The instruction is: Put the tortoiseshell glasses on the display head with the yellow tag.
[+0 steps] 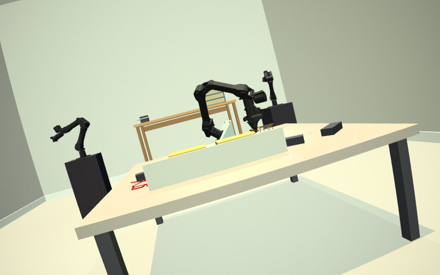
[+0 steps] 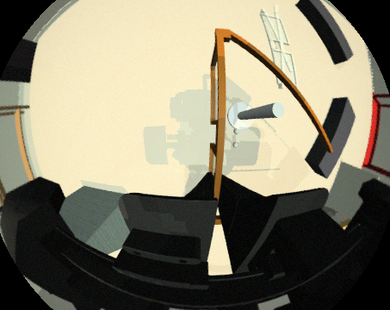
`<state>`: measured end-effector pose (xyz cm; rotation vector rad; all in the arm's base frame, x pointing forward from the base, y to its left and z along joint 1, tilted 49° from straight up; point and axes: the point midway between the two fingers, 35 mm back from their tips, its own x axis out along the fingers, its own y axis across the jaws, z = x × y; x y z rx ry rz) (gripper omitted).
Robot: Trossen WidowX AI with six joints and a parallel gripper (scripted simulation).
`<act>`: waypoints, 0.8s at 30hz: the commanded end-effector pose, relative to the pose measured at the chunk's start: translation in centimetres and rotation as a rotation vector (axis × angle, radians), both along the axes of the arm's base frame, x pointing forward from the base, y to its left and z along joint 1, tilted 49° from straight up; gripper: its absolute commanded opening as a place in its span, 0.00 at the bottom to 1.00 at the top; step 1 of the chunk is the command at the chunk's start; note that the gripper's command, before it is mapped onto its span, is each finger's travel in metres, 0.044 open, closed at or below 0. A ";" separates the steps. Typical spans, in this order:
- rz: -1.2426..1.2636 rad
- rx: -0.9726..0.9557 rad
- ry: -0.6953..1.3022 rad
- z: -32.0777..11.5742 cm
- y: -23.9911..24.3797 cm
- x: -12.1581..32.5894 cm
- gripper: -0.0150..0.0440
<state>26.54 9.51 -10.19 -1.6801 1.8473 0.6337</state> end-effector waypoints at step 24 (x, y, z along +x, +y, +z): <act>0.006 -0.011 0.008 -0.2 -1.5 -1.0 0.25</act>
